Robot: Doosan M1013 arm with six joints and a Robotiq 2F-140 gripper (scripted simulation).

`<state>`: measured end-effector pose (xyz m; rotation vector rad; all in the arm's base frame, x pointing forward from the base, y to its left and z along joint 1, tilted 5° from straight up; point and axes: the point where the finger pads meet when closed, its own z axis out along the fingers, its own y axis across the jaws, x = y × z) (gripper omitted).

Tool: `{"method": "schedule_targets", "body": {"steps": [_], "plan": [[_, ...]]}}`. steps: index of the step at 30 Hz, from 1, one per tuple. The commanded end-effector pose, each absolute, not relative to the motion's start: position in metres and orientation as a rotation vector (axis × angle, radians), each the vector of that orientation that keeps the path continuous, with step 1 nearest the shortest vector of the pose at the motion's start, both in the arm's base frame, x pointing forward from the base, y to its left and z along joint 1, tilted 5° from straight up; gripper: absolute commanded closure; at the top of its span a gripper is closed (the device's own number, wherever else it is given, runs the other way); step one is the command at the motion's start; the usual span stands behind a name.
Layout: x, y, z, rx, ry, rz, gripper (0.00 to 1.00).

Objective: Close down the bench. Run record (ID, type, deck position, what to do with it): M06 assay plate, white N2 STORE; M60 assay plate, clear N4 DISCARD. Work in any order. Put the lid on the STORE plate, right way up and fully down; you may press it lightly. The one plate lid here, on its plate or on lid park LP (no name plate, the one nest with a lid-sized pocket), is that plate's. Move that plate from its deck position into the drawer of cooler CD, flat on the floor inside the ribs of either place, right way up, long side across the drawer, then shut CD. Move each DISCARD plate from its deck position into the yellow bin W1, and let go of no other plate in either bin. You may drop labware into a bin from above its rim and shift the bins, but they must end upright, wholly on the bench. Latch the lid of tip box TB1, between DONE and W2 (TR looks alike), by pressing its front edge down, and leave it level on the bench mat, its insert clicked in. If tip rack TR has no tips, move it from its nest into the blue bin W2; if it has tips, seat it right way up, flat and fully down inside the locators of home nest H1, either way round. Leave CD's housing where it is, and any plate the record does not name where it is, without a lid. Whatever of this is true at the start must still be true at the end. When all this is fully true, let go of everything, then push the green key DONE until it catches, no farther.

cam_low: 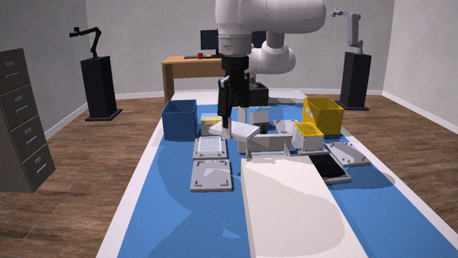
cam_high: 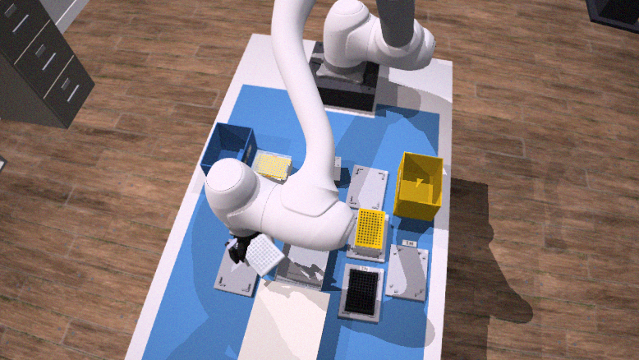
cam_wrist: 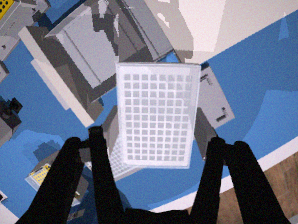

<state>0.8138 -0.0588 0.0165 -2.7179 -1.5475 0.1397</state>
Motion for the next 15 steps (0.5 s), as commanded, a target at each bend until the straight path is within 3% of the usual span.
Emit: {"method": "schedule_targets", "body": {"steps": [1,15], "plan": [[0.81,-0.048,0.017,-2.583,-1.744,0.131,1.0],[0.799,-0.018,0.017,-2.174,-2.211,0.121,1.0]]}}
